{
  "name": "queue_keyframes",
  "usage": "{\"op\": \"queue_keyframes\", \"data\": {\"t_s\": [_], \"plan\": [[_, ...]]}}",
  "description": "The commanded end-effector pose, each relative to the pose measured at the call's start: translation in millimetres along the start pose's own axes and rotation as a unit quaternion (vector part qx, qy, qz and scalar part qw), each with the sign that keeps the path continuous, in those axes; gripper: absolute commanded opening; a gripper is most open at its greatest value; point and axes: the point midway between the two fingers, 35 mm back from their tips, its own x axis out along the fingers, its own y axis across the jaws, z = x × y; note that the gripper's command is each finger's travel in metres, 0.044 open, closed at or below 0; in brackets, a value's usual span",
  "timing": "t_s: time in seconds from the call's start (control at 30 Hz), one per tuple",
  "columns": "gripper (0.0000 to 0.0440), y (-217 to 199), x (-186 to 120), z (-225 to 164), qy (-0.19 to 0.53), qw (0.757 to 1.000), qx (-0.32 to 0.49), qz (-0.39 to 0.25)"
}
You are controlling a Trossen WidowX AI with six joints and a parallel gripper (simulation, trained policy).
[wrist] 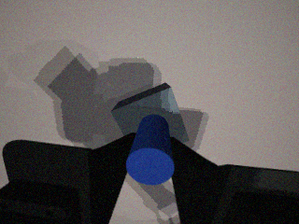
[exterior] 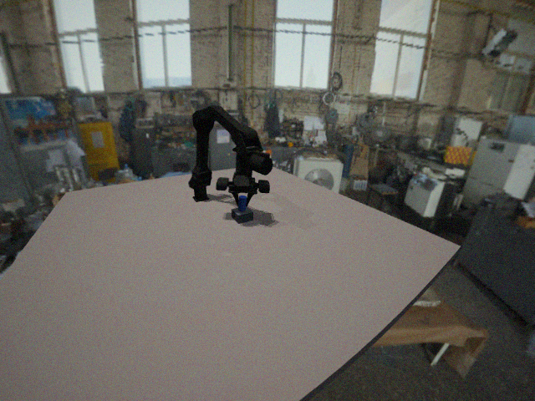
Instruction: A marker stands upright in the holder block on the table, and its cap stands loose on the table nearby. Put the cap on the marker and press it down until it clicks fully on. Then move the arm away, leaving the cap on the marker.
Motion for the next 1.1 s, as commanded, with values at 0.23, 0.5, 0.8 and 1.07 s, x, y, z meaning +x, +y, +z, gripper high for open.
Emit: {"op": "queue_keyframes", "data": {"t_s": [0.23,0.5,0.8,1.07], "plan": [[0.0143,-10.0,16.0,8.3,-0.005,1.0,-0.007,-0.027],[0.0167,-10.9,16.4,7.0,-0.005,1.0,-0.017,-0.024],[0.0326,-14.9,16.5,-2.1,0.005,1.0,-0.021,-0.021],[0.044,-11.2,5.7,-1.0,-0.019,0.999,-0.026,0.001]]}}
